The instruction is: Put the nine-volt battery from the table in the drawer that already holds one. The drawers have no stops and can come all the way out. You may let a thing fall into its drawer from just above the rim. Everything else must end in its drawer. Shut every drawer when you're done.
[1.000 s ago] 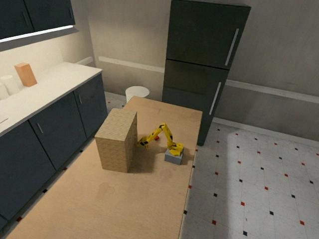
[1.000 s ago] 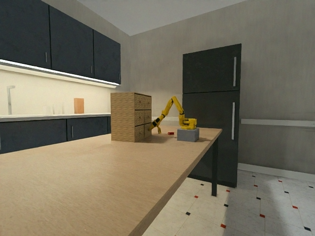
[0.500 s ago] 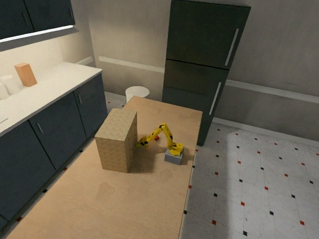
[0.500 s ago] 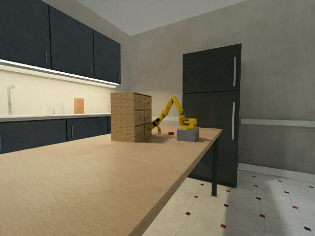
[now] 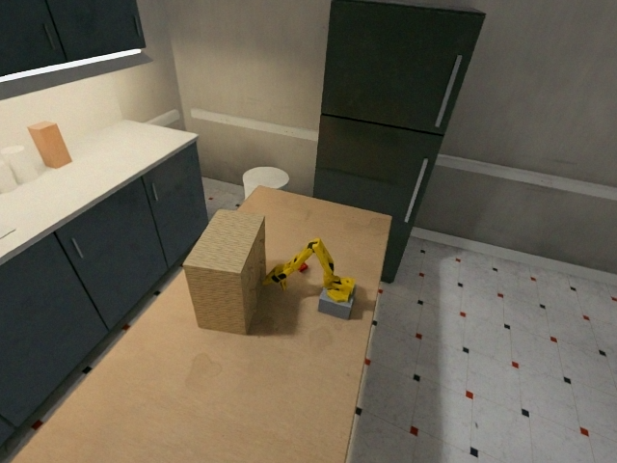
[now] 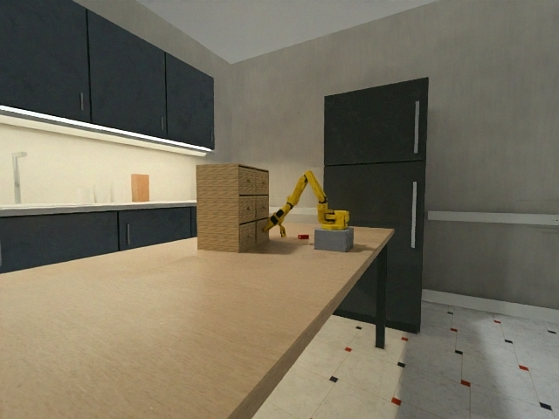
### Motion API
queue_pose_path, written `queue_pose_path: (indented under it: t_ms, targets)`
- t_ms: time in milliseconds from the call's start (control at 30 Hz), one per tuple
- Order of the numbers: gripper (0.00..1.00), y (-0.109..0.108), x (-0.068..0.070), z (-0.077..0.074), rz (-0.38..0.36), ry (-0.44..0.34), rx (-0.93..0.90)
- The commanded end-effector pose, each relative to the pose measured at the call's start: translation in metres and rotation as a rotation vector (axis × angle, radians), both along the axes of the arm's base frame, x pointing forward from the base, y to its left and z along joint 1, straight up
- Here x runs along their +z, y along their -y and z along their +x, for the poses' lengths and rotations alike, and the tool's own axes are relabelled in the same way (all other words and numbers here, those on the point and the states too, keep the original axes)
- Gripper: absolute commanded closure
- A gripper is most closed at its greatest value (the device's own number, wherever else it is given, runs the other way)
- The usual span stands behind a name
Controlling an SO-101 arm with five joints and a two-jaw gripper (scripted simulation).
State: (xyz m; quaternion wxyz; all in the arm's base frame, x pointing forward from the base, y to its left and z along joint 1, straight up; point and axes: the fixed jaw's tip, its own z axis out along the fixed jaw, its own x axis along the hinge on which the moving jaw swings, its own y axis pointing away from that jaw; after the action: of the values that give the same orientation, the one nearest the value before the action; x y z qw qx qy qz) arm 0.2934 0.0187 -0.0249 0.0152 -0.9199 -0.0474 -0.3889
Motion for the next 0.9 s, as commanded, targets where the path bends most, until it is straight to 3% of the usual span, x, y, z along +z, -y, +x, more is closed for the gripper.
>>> queue_pose_path:
  t_ms: [0, 233, 867]
  targets:
    - [0.82, 0.0, 0.001, 0.0, 0.002, 0.005, 0.0]
    - [0.79, 0.0, 0.001, 0.0, 0.002, 0.005, 0.0]
    - [0.79, 0.002, 0.027, -0.024, 0.022, 0.005, -0.019]
